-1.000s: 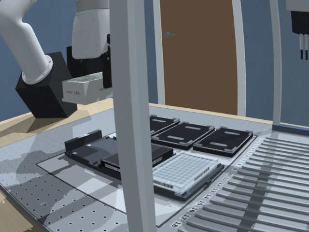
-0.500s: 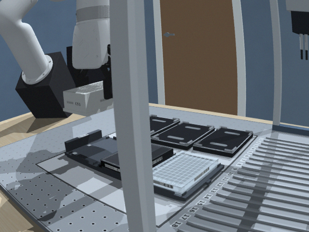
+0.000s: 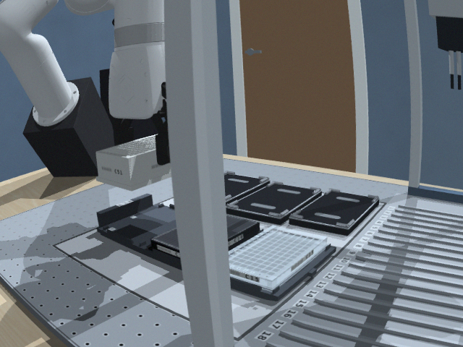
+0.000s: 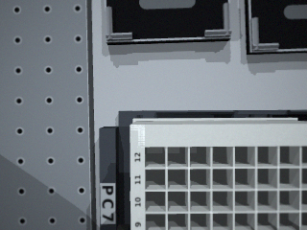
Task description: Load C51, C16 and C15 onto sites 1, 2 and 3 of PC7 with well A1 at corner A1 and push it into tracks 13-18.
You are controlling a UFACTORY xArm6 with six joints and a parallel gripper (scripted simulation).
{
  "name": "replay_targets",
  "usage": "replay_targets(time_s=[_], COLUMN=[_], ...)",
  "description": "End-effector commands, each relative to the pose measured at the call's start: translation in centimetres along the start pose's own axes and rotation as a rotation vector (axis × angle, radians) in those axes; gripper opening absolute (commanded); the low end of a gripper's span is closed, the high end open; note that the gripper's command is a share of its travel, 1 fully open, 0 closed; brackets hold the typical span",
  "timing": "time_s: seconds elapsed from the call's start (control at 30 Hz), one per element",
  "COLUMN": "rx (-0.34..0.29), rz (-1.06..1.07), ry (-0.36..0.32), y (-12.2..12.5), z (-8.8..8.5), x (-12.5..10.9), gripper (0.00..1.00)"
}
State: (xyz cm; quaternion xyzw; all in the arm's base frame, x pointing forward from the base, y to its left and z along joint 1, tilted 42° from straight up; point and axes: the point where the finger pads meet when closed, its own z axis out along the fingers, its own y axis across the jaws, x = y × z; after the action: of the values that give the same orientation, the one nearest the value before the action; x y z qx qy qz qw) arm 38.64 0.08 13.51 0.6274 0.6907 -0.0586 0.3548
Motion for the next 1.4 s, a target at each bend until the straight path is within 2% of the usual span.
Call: replay_targets(time_s=[0.0,1.2,1.37], rx=[-0.003,-0.003,-0.003], rz=[0.001,0.001,0.001], ry=[0.0,0.0,0.0], y=[0.1,0.1,0.1], z=[0.7,6.0,6.1], x=[0.0,0.0,0.0], gripper=[0.0,0.0,0.0])
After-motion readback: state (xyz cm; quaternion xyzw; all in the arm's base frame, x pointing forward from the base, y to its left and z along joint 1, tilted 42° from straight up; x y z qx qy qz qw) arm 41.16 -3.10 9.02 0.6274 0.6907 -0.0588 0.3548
